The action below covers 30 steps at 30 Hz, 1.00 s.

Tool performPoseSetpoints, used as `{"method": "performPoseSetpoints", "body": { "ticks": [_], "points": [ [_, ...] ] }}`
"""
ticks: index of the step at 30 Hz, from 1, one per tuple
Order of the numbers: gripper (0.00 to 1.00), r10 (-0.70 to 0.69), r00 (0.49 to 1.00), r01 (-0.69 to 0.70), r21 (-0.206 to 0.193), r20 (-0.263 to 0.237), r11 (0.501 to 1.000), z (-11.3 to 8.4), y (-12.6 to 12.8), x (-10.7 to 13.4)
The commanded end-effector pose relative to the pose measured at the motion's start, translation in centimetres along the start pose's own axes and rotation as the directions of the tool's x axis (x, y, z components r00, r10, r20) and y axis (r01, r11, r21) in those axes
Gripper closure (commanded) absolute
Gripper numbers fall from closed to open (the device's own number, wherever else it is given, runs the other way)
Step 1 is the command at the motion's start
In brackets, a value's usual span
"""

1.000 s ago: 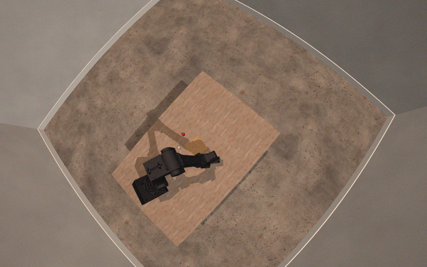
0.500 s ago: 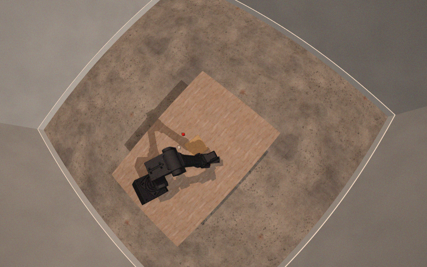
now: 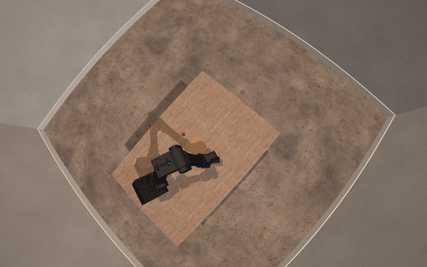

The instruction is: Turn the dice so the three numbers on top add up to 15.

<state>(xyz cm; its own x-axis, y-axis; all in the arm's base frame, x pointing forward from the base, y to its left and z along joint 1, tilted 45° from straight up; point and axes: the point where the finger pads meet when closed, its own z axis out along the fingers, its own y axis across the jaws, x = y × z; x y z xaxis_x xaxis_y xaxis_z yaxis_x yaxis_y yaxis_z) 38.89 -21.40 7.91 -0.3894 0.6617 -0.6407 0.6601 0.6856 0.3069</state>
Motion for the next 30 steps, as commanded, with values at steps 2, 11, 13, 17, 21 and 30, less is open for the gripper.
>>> {"method": "performPoseSetpoints", "body": {
  "ticks": [2, 11, 13, 17, 21, 30],
  "points": [
    [0.66, 0.004, 1.0, -0.004, -0.006, 0.012, 1.0, 0.67, 0.45, -0.55],
    [0.66, 0.004, 1.0, -0.004, -0.004, 0.007, 1.0, 0.72, 0.37, -0.32],
    [0.66, 0.004, 1.0, -0.004, -0.004, 0.007, 1.0, 0.72, 0.37, -0.32],
    [0.66, 0.004, 1.0, -0.004, -0.004, 0.007, 1.0, 0.72, 0.37, -0.32],
    [0.66, 0.004, 1.0, -0.004, -0.004, 0.007, 1.0, 0.72, 0.37, -0.32],
    [0.66, 0.004, 1.0, -0.004, -0.004, 0.007, 1.0, 0.72, 0.37, -0.32]
  ]
}}
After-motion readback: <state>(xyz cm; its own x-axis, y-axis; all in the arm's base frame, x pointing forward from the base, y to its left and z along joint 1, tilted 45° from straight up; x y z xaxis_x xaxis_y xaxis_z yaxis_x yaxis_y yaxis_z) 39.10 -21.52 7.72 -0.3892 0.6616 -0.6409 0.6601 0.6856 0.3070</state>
